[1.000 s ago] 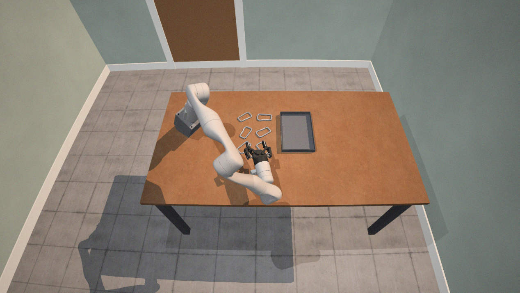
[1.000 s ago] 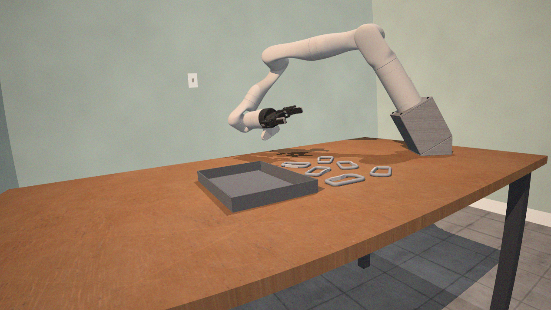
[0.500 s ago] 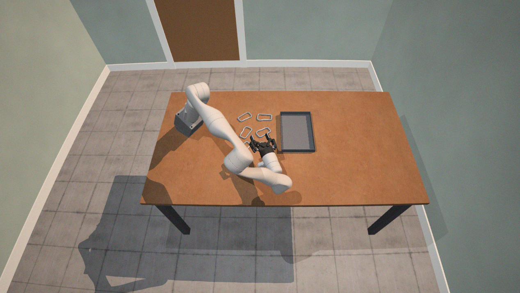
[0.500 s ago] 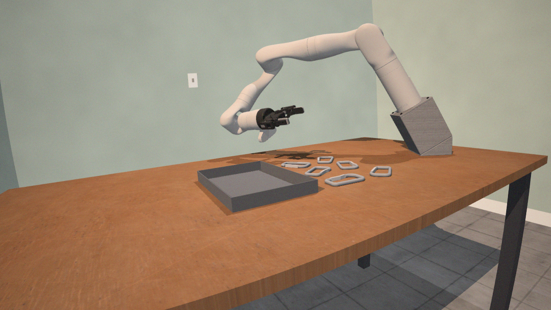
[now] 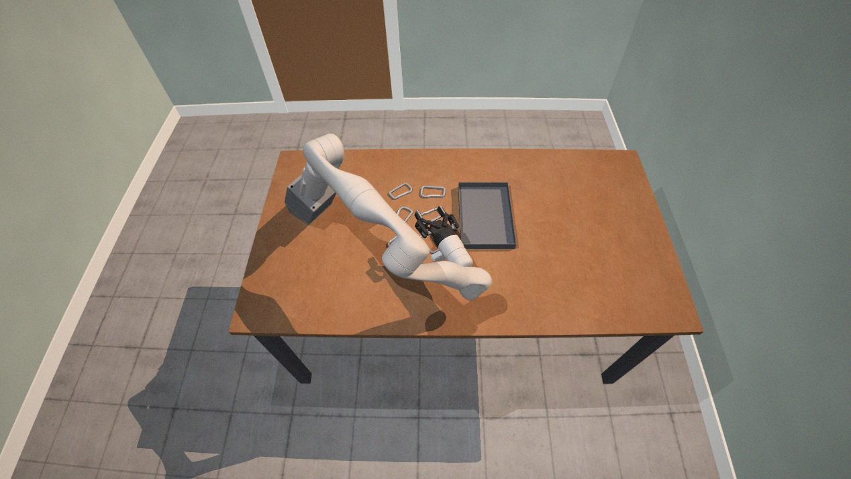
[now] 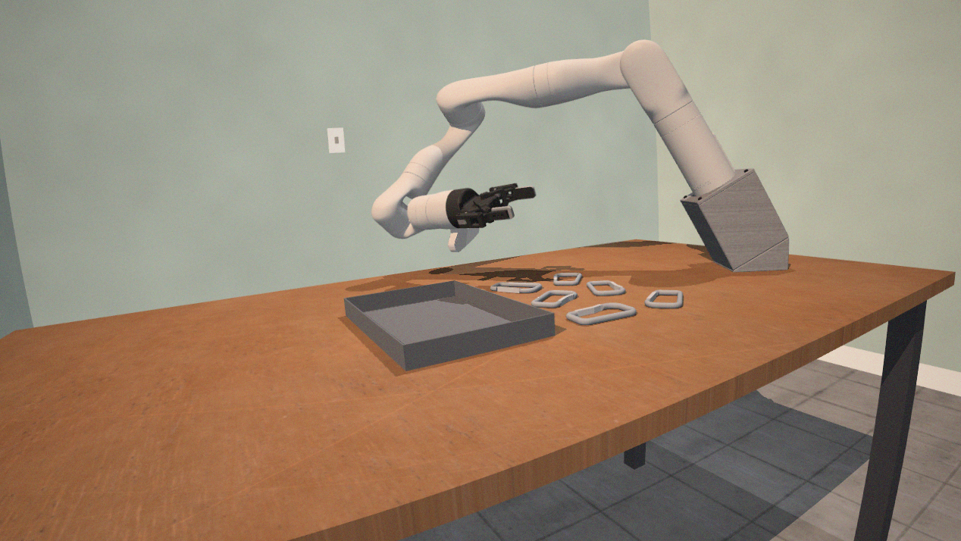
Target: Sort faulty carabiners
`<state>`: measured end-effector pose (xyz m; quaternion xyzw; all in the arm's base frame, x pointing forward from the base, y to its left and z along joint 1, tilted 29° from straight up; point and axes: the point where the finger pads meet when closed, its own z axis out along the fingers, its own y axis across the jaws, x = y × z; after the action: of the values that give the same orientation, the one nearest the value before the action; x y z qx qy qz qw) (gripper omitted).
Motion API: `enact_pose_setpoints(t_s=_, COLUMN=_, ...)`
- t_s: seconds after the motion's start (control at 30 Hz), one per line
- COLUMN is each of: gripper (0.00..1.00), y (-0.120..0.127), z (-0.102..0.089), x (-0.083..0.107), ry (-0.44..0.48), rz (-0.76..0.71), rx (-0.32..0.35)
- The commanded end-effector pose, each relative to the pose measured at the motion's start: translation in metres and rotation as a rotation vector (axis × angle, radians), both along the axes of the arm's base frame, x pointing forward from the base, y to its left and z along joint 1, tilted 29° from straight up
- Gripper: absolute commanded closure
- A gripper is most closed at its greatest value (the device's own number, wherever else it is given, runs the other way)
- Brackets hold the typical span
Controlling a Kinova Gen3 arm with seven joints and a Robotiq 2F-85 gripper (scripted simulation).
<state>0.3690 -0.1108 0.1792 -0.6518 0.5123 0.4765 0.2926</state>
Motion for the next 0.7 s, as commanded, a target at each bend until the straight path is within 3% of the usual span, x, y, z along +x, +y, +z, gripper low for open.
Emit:
enact_pose_setpoints(t_s=0.0, gripper=0.00, y=0.003, z=0.000, x=0.001, ry=0.000, rz=0.009, rx=0.000)
enact_pose_setpoints(t_s=0.07, gripper=0.00, y=0.003, z=0.000, x=0.001, ry=0.000, rz=0.009, rx=0.000)
enact_pose_setpoints(t_s=0.1, gripper=0.00, y=0.049, z=-0.010, x=0.016, ry=0.037, rz=0.110, rx=-0.045)
enact_pose_setpoints(t_s=0.63, gripper=0.00, y=0.049, z=-0.010, x=0.016, ry=0.037, rz=0.110, rx=-0.045)
enact_pose_setpoints(t_s=0.67, gripper=0.00, y=0.076, z=0.028, x=0.000, ry=0.036, rz=0.103, rx=-0.046)
